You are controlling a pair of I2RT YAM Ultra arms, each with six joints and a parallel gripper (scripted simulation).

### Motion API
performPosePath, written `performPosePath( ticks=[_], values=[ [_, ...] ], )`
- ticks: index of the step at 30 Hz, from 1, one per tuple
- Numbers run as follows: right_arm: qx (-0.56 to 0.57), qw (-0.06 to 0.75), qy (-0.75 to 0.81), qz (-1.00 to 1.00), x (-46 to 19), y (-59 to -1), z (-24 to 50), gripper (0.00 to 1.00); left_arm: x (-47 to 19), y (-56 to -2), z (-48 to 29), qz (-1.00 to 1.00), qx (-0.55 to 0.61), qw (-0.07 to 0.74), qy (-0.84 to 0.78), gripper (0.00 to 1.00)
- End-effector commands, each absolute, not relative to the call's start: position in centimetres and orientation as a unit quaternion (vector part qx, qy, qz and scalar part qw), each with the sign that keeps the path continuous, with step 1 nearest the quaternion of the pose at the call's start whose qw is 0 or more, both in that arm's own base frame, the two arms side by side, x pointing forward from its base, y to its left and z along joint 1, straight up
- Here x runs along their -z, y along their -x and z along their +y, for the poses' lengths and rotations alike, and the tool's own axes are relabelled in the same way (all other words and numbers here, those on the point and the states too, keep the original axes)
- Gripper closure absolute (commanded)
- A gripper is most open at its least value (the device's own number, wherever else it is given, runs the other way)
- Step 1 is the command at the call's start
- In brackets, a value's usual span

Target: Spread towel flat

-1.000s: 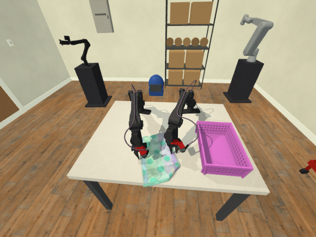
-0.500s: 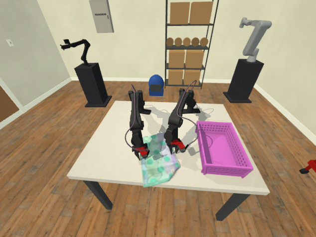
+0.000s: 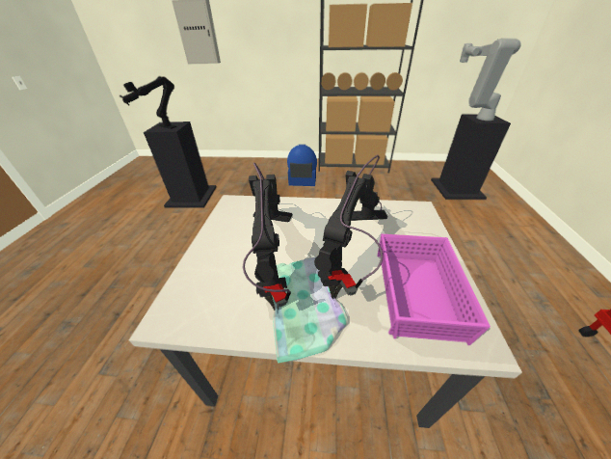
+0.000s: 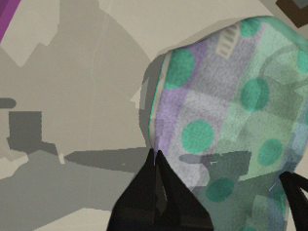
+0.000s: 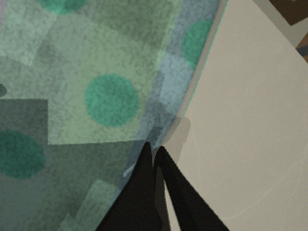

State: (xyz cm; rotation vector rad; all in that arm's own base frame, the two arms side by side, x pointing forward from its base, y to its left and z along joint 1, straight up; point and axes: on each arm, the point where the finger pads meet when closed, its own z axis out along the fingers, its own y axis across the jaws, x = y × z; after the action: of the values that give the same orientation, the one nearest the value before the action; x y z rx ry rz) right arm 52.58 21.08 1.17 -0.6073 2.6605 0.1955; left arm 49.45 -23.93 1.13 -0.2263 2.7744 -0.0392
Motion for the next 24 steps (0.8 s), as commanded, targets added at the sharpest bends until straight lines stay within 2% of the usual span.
performPosePath(
  ticks=[1, 2, 3, 16, 17, 19, 20, 24],
  values=[
    [-0.067, 0.172, 0.218, 0.958, 0.4, -51.0, 21.4, 0.95, -1.2, -49.6, -24.4, 0.980, 0.010, 0.181, 0.082, 0.98],
    [-0.066, 0.172, 0.218, 0.958, 0.4, -51.0, 21.3, 0.95, -1.2, -49.7, -24.4, 0.980, 0.010, 0.181, 0.082, 0.98],
    [-0.063, 0.171, 0.218, 0.959, 0.1, -51.0, 21.5, 1.00, -1.3, -49.8, -24.8, 0.979, 0.013, 0.187, 0.081, 0.99],
    [-0.057, 0.195, 0.218, 0.955, -2.0, -52.5, 20.4, 1.00, -1.6, -49.9, -23.3, 0.981, 0.003, 0.176, 0.080, 1.00],
    [-0.053, 0.197, 0.217, 0.954, -3.3, -52.5, 19.8, 1.00, -4.5, -50.0, -23.0, 0.980, 0.012, 0.183, 0.082, 1.00],
    [-0.052, 0.190, 0.218, 0.956, -2.4, -52.4, 19.7, 1.00, -4.5, -50.0, -22.9, 0.979, 0.010, 0.184, 0.083, 1.00],
    [-0.049, 0.191, 0.218, 0.956, -5.4, -52.1, 19.5, 1.00, -6.3, -49.9, -22.7, 0.980, 0.006, 0.182, 0.082, 1.00],
    [-0.049, 0.191, 0.218, 0.956, -5.4, -52.1, 19.5, 1.00, -6.3, -49.8, -22.7, 0.980, 0.006, 0.182, 0.083, 1.00]
  ],
)
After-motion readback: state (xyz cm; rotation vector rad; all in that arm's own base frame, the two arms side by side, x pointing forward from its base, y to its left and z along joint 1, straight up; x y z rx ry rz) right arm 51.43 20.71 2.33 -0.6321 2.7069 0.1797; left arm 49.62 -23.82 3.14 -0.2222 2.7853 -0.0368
